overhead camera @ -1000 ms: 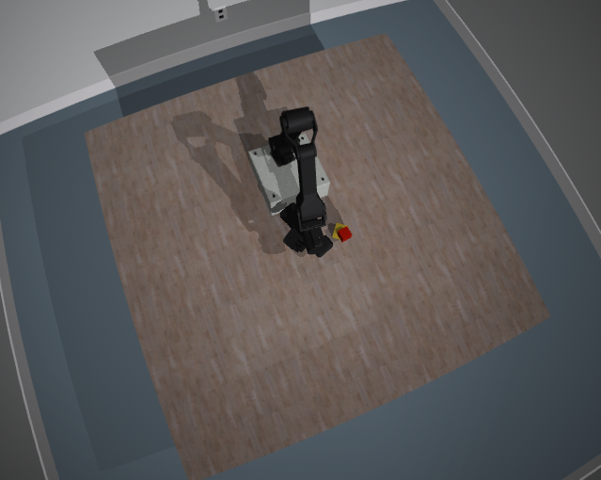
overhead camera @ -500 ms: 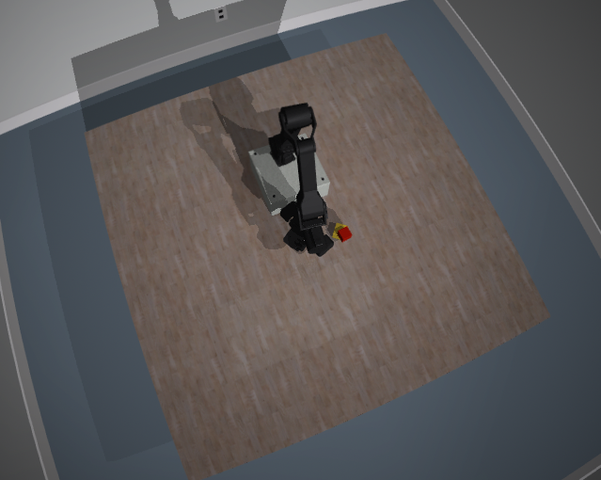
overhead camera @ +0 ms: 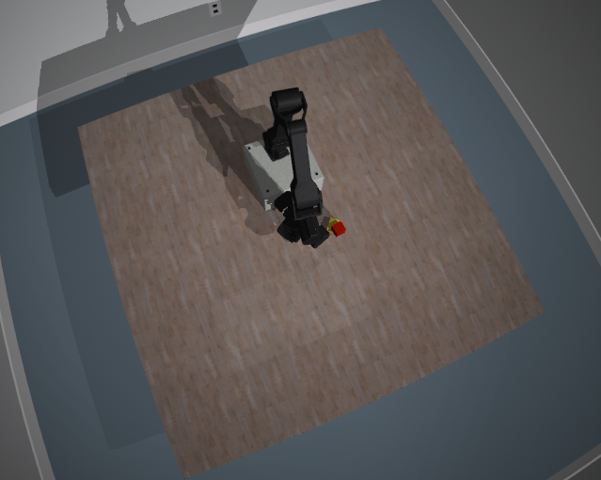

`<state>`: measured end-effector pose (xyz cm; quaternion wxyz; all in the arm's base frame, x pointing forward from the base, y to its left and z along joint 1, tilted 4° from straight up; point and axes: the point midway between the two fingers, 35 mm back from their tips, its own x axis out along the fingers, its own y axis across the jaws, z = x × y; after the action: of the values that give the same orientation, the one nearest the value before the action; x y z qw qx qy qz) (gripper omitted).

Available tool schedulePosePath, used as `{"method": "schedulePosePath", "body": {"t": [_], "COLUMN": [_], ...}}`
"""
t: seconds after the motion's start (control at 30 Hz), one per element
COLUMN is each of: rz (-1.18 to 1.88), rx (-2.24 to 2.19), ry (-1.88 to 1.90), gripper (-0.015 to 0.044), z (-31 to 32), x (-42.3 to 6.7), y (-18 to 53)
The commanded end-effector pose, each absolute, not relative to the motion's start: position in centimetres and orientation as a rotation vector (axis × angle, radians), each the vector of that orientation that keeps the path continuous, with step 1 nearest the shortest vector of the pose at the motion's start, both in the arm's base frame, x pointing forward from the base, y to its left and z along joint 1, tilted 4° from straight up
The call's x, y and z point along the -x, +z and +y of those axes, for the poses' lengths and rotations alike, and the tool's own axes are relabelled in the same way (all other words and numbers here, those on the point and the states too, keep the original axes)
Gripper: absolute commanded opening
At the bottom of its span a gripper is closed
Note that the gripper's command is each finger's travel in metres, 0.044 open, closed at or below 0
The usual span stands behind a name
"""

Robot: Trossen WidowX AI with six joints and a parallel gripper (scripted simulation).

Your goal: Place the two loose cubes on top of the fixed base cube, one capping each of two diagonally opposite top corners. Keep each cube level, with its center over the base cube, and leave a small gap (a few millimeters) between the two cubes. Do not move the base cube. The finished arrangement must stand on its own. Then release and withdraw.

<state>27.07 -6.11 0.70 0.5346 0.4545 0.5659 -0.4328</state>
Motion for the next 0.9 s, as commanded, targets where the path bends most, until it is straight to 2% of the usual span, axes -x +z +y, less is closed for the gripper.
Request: {"method": "schedulePosePath", "body": {"t": [0.0, 0.43, 0.87], "rz": [1.344, 1.347, 1.488], "rx": [-1.08, -1.075, -0.73], "ry": [-1.027, -1.022, -0.661], "gripper": [0.0105, 0.0105, 0.0105], "z": [-6.2, -6.2, -2.4], "x": [-27.1, -26.7, -27.7], "y": [2.1, 5.4, 5.4]}}
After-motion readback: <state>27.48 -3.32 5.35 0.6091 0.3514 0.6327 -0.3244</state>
